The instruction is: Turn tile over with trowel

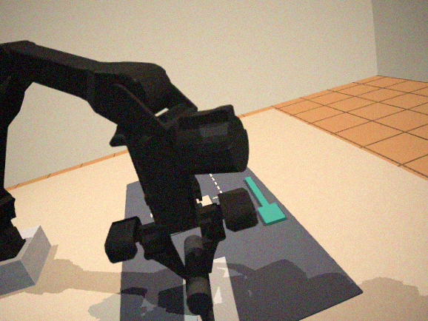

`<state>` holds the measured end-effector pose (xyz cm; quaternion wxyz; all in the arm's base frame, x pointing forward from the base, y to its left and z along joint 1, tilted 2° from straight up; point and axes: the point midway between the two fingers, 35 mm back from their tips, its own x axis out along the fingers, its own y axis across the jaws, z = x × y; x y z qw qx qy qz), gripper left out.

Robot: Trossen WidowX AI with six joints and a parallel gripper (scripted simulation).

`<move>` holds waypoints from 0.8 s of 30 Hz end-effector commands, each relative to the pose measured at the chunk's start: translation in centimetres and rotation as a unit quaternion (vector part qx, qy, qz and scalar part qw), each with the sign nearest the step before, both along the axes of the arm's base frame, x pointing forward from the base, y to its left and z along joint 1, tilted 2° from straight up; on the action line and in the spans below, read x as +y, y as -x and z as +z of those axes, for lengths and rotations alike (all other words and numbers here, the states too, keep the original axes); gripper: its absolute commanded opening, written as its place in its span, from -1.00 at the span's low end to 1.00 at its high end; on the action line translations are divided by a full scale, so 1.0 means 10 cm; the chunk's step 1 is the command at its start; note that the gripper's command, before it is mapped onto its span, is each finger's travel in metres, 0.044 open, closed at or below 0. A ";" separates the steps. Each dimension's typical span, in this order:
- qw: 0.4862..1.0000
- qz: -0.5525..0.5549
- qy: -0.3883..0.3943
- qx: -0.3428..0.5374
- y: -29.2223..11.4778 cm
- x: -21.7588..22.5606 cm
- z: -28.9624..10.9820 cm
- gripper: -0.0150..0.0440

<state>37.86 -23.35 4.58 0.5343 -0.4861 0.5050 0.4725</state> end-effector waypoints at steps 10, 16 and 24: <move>0.998 0.059 0.002 0.000 0.00 0.00 -0.01 0.13; 0.998 0.059 0.002 0.000 0.00 0.00 -0.01 0.42; 0.998 0.059 0.002 0.000 0.00 0.00 -0.01 0.42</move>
